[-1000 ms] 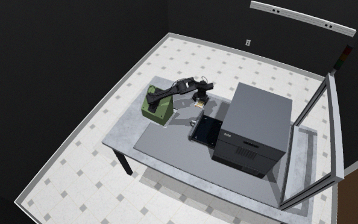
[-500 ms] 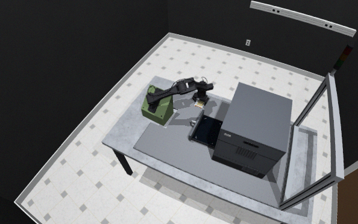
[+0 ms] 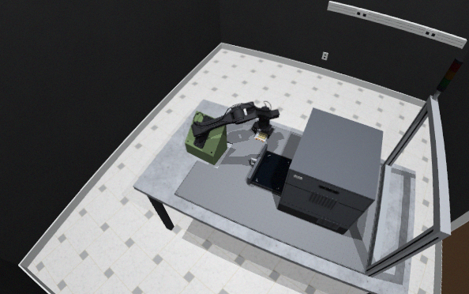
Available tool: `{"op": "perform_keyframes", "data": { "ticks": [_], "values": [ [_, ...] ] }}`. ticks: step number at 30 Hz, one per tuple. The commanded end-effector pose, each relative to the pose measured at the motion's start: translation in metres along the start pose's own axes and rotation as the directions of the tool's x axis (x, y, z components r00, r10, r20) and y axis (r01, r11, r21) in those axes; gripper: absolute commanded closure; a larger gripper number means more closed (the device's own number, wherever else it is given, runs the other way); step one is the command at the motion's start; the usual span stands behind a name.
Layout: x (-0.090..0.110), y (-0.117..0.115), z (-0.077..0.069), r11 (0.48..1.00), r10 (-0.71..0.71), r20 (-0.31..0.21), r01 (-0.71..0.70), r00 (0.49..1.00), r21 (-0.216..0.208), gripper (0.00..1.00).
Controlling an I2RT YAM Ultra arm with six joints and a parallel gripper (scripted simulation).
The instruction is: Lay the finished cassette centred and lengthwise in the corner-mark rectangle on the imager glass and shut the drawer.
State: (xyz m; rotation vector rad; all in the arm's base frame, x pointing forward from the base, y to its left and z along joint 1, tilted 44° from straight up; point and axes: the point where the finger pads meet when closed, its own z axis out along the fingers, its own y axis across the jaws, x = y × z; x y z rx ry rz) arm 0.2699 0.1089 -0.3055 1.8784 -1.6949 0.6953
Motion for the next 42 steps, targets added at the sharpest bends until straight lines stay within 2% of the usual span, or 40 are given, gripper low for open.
{"op": "perform_keyframes", "data": {
  "ticks": [1, 42],
  "values": [
    [-0.0044, 0.0010, -0.0001, 1.000, -0.005, -0.008, 0.005, 1.000, 0.001, 0.00],
    [-0.0007, 0.0086, 0.0037, 1.000, -0.015, -0.019, 0.014, 1.000, -0.010, 0.00]
  ]
}}
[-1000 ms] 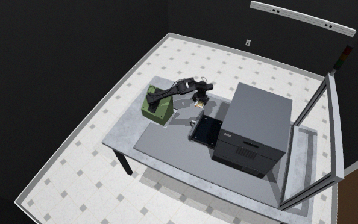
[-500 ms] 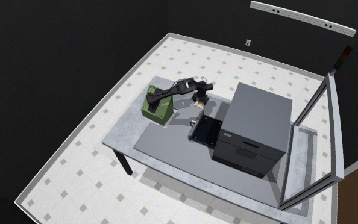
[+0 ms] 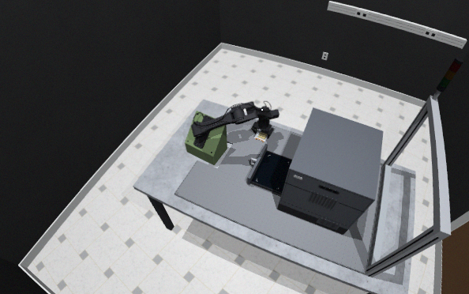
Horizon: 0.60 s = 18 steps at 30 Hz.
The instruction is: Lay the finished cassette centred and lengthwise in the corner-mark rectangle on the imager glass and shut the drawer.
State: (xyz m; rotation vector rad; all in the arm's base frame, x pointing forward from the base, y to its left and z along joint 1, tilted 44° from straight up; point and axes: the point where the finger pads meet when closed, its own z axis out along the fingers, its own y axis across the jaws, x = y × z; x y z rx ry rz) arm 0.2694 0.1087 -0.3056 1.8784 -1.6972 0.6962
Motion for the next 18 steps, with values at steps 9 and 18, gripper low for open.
{"op": "perform_keyframes", "data": {
  "ticks": [9, 18],
  "values": [
    [0.0004, 0.0097, 0.0045, 1.000, -0.019, -0.023, 0.018, 1.000, -0.014, 0.00],
    [-0.0001, 0.0087, 0.0041, 1.000, -0.017, -0.021, 0.016, 1.000, -0.012, 0.00]
  ]
}}
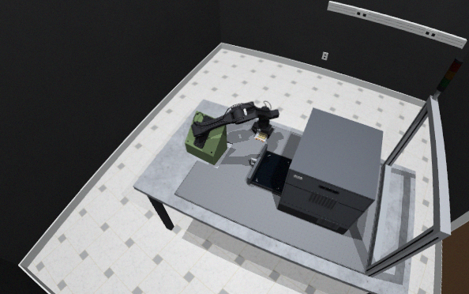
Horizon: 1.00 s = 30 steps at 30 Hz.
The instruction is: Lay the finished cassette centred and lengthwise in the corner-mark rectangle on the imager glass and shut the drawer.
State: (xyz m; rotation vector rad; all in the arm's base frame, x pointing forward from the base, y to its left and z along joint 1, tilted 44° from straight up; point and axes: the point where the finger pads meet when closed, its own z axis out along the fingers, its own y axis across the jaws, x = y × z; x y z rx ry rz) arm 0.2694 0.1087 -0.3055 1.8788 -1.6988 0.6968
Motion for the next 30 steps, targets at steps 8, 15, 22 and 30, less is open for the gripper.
{"op": "perform_keyframes", "data": {
  "ticks": [8, 15, 22, 30],
  "values": [
    [0.0014, 0.0113, 0.0055, 1.000, -0.022, -0.026, 0.021, 0.999, -0.018, 0.00],
    [0.0002, 0.0090, 0.0045, 1.000, -0.018, -0.022, 0.018, 1.000, -0.013, 0.00],
    [0.0017, 0.0115, 0.0059, 1.000, -0.022, -0.026, 0.021, 0.999, -0.018, 0.00],
    [0.0012, 0.0103, 0.0055, 1.000, -0.020, -0.024, 0.019, 1.000, -0.016, 0.00]
  ]
}}
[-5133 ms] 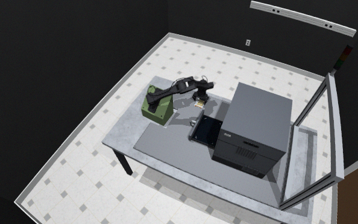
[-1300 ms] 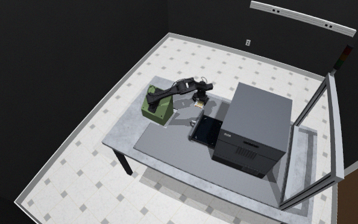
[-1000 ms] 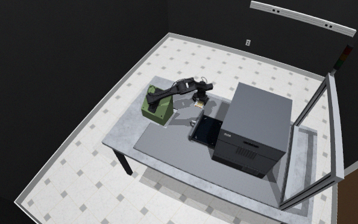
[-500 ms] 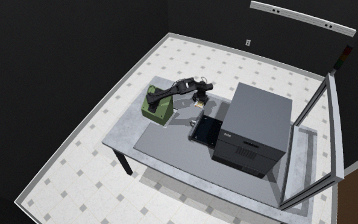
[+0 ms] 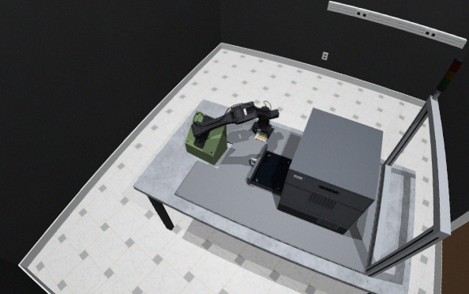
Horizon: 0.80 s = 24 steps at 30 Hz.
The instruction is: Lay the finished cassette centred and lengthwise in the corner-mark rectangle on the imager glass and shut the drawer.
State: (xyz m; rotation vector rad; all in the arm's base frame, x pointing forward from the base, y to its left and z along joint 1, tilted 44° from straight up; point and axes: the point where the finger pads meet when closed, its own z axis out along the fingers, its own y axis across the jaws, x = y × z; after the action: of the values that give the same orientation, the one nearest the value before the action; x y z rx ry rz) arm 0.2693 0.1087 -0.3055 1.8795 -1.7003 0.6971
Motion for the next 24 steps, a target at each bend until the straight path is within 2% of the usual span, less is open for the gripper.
{"op": "perform_keyframes", "data": {
  "ticks": [1, 6, 7, 9, 24],
  "values": [
    [0.0012, 0.0103, 0.0056, 1.000, -0.021, -0.025, 0.020, 0.999, -0.017, 0.00],
    [0.0019, 0.0108, 0.0062, 1.000, -0.022, -0.027, 0.021, 0.999, -0.018, 0.00],
    [0.0019, 0.0108, 0.0062, 1.000, -0.022, -0.027, 0.021, 0.999, -0.018, 1.00],
    [-0.0009, 0.0033, 0.0030, 1.000, -0.010, -0.019, 0.010, 1.000, -0.003, 1.00],
    [-0.0005, 0.0023, 0.0033, 1.000, -0.007, -0.018, 0.007, 1.000, -0.004, 1.00]
  ]
}}
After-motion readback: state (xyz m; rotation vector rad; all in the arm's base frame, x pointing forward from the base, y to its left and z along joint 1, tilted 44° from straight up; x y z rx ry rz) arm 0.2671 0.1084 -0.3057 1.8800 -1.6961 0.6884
